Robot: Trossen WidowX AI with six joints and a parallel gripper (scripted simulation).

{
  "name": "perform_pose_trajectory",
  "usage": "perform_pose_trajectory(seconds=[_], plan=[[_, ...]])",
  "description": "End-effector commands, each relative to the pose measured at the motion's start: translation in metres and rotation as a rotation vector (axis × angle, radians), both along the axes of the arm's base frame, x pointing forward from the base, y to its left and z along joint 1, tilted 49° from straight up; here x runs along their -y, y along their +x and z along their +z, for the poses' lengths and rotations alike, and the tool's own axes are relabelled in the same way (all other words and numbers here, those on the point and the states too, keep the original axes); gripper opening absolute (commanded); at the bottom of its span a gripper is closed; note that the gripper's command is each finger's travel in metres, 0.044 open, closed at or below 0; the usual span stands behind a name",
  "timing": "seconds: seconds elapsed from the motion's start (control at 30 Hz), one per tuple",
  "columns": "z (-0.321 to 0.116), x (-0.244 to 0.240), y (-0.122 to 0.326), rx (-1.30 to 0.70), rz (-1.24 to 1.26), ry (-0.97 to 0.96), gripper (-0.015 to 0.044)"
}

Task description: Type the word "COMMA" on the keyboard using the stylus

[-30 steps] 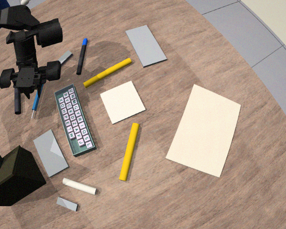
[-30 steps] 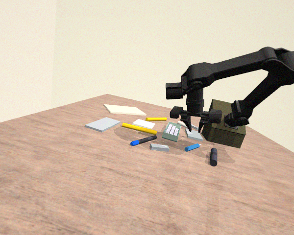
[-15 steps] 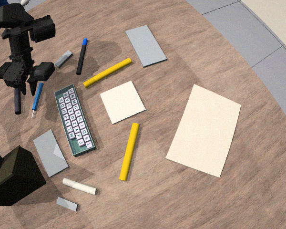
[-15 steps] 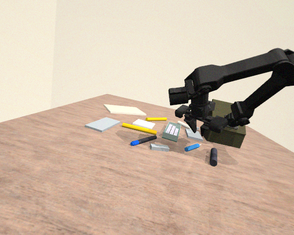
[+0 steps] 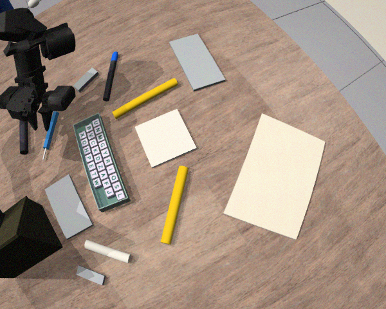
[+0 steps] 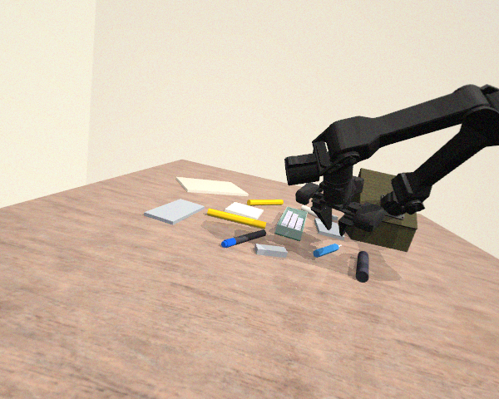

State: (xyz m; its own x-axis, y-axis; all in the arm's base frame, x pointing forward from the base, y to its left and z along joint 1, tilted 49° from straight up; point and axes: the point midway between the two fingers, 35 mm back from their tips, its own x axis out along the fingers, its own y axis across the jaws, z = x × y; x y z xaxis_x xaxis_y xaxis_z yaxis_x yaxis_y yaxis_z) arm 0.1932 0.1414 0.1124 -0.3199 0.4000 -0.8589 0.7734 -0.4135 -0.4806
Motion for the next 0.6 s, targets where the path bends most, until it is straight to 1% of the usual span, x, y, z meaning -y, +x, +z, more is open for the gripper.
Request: perform_pose_trajectory(seconds=[0.0, 0.57], plan=[[-0.0034, -0.0031, -0.0010, -0.012, -0.003, 0.000, 0.0150], [-0.0110, -0.0122, -0.0007, -0.012, -0.003, 0.000, 0.0150]])
